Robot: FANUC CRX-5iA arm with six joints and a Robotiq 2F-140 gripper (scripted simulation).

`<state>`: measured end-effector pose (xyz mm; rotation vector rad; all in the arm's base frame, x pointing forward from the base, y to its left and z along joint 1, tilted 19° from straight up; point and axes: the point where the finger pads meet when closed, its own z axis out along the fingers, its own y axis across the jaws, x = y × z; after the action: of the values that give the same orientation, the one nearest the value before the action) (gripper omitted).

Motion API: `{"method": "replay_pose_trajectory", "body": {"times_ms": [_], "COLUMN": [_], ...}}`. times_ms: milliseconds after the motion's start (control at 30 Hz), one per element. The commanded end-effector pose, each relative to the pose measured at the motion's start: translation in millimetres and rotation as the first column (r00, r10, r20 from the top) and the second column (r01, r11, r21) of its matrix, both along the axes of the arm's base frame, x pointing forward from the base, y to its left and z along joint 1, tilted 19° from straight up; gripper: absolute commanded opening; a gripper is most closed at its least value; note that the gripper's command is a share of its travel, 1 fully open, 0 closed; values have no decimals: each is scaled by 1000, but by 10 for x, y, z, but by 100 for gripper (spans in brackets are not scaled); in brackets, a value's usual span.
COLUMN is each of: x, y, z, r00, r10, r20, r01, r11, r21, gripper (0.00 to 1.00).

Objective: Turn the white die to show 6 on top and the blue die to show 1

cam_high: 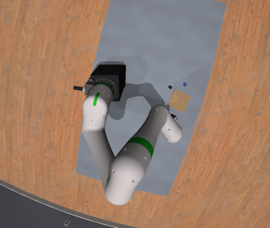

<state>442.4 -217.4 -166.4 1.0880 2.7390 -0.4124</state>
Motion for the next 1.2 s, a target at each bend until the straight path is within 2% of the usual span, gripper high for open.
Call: {"method": "replay_pose_trajectory", "body": {"times_ms": [0, 467, 1167], "x": [2, 11, 12], "y": [-6, -60, -64], "z": [-17, -180, -192], "r00": [1000, 1000, 1000], "r10": [0, 0, 0], "r20": [1, 1, 1], "r01": [0, 0, 0], "r11": [1000, 1000, 1000], "r21": [0, 0, 0], "gripper": [21, 21, 21]}}
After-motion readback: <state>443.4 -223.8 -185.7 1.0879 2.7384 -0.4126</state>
